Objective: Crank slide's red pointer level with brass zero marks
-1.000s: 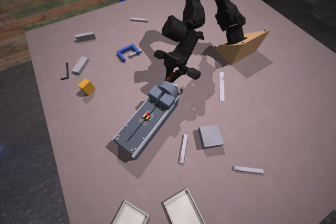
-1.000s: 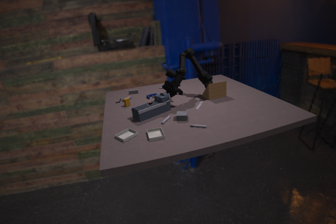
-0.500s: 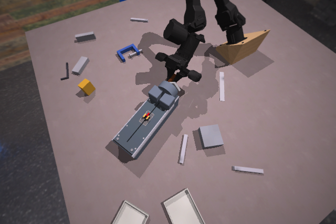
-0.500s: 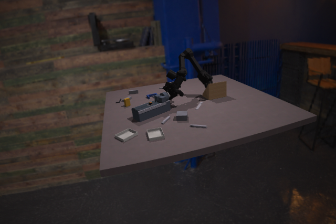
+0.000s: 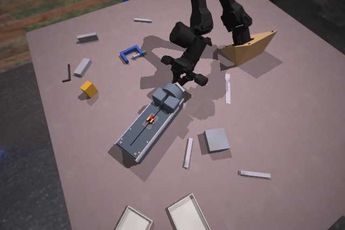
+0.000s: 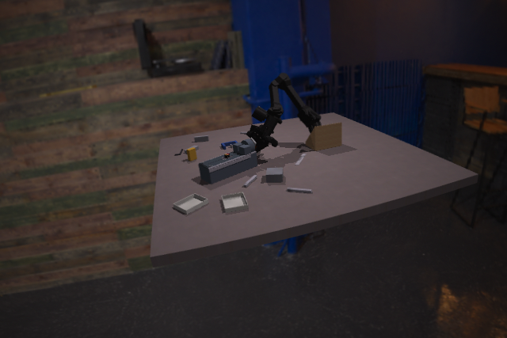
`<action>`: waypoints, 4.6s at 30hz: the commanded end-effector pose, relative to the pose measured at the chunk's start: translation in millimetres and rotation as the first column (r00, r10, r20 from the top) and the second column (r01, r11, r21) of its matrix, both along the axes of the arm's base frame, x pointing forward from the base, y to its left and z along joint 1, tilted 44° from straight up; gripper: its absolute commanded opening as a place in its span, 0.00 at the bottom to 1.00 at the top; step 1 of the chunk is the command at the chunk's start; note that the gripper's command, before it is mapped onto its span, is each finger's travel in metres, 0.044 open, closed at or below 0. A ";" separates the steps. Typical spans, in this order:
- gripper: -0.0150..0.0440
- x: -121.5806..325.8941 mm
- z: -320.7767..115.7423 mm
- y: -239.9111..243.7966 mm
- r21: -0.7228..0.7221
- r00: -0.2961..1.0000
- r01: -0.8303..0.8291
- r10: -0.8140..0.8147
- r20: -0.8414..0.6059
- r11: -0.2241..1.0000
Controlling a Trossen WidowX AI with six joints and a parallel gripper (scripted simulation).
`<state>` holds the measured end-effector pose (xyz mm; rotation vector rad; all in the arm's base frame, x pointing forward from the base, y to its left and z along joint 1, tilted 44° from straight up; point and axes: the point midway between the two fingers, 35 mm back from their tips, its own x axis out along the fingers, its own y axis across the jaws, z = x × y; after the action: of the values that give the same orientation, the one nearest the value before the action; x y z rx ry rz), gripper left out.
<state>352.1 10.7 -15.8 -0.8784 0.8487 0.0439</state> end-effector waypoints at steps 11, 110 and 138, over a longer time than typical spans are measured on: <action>0.25 -4.1 -12.0 3.1 0.005 1.000 -0.003 0.003 -0.018 1.000; 0.25 -15.4 -23.1 28.0 0.007 1.000 -0.003 0.003 -0.019 1.000; 0.25 -19.0 -8.2 53.3 0.009 1.000 -0.003 0.003 -0.019 1.000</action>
<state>333.9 57.2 -29.4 -0.8706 0.8731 0.0483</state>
